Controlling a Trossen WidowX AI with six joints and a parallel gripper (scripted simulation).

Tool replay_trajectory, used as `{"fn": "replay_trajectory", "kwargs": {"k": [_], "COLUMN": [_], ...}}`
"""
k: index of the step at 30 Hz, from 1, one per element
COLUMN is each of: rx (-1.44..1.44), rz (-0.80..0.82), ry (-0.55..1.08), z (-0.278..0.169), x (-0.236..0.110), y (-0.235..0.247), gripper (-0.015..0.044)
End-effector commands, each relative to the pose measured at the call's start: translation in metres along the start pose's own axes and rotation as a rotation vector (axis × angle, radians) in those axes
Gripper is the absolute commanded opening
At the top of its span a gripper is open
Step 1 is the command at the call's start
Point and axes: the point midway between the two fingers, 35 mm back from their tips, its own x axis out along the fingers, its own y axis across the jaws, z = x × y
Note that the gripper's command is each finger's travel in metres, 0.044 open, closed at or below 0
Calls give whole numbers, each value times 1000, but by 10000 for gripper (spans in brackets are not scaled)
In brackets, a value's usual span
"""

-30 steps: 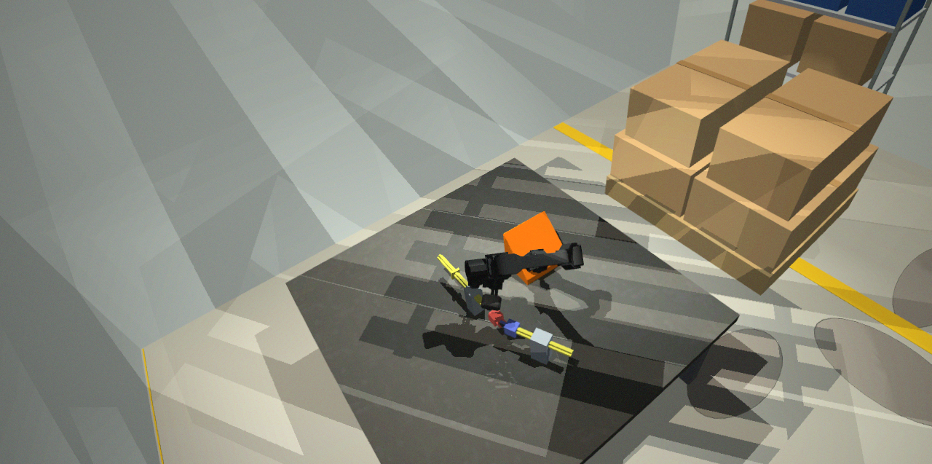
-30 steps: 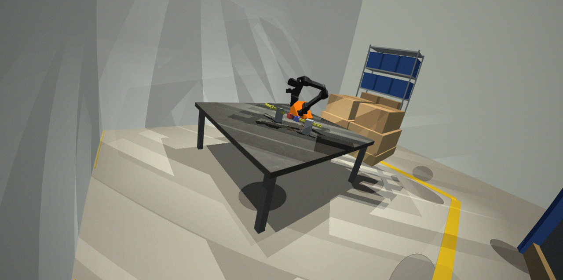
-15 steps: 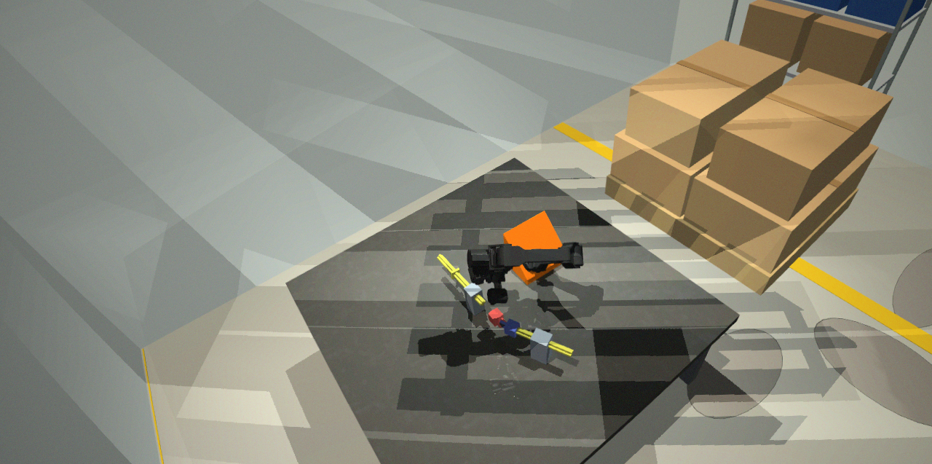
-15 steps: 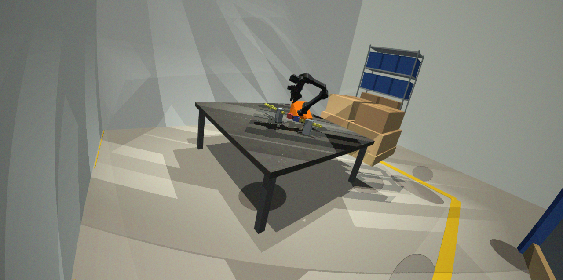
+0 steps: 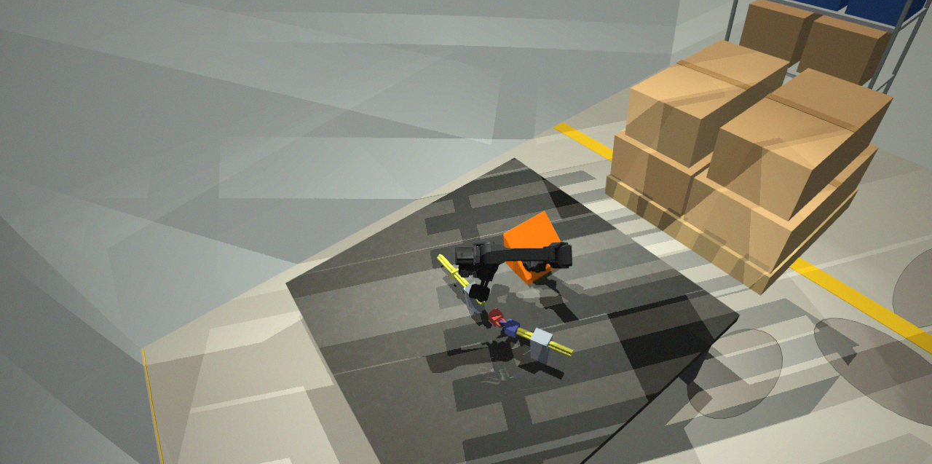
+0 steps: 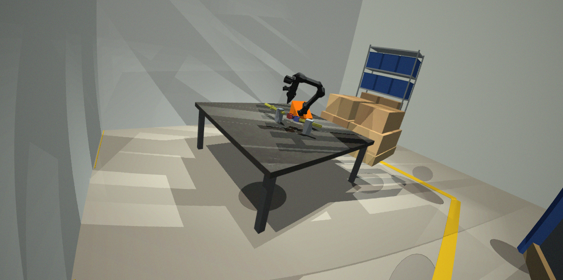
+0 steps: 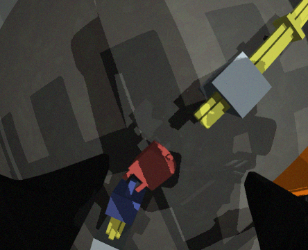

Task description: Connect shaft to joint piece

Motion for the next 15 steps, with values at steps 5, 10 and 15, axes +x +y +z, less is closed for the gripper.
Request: {"fn": "replay_trajectory", "kwargs": {"k": [5, 10, 15], "rx": [262, 424, 586], "rz": [-15, -32, -54], "ry": [80, 125, 171], "z": [16, 26, 34], "x": [17, 27, 38], "y": [-14, -23, -32], "gripper": [440, 440, 440]}}
